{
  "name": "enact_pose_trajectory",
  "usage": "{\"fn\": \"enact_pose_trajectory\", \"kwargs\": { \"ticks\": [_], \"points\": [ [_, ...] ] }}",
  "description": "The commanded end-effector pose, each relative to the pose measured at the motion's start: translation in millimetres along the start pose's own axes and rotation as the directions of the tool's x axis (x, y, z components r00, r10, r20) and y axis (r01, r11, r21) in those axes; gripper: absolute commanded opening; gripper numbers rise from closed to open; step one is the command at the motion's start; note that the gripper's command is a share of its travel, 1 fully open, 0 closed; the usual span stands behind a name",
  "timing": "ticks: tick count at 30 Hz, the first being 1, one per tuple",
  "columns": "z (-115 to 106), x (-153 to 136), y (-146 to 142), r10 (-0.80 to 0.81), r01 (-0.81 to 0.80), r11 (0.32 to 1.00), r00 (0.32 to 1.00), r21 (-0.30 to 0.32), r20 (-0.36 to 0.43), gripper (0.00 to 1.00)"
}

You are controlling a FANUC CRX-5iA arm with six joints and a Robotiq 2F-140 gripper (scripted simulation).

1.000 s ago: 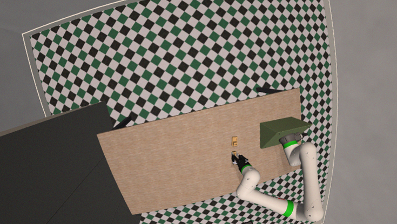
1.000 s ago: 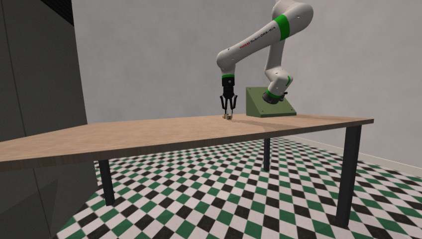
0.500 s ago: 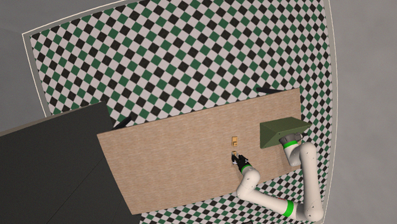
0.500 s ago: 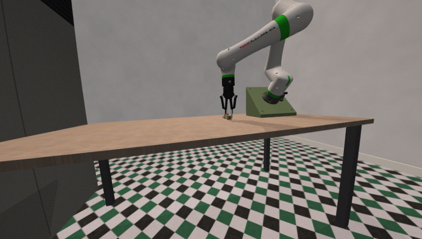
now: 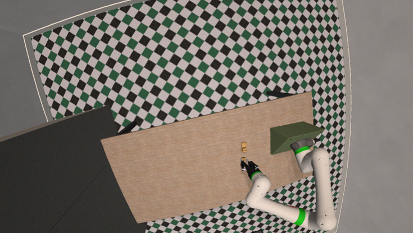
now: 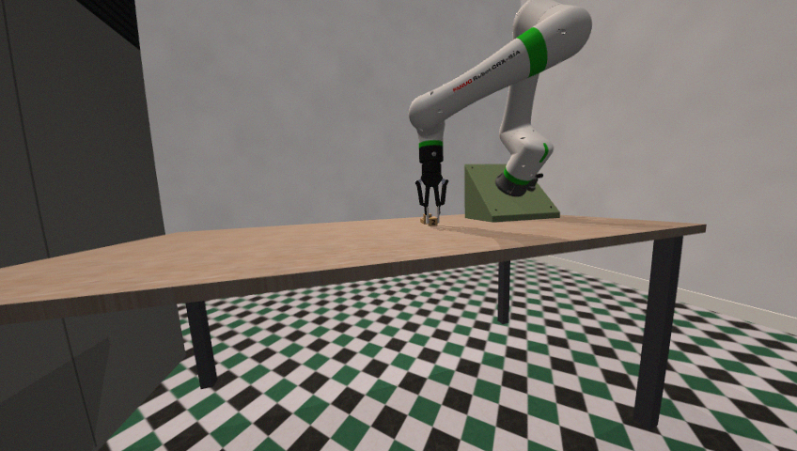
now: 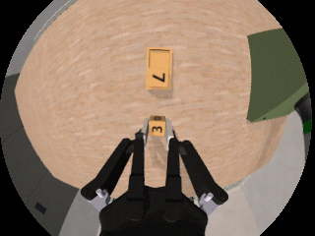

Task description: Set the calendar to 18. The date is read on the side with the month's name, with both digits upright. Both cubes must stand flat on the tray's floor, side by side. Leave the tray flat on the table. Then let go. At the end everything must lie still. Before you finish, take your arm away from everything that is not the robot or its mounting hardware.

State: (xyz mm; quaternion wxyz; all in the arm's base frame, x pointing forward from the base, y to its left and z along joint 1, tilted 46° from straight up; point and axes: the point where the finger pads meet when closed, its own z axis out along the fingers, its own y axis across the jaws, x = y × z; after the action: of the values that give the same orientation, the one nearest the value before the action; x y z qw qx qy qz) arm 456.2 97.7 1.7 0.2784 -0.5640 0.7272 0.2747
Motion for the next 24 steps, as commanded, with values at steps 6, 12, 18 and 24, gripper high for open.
{"fn": "enact_pose_trajectory", "kwargs": {
  "ticks": [6,12,18,24],
  "points": [
    [-0.2,0.1,-0.2,0.0,0.0,1.0,1.0,0.0,0.0,0.27],
    [-0.2,0.1,-0.2,0.0,0.0,1.0,1.0,0.0,0.0,0.29],
    [-0.2,0.1,-0.2,0.0,0.0,1.0,1.0,0.0,0.0,0.29],
    [-5.4,0.1,-0.2,0.0,0.0,1.0,1.0,0.0,0.0,0.29]
  ]
}}
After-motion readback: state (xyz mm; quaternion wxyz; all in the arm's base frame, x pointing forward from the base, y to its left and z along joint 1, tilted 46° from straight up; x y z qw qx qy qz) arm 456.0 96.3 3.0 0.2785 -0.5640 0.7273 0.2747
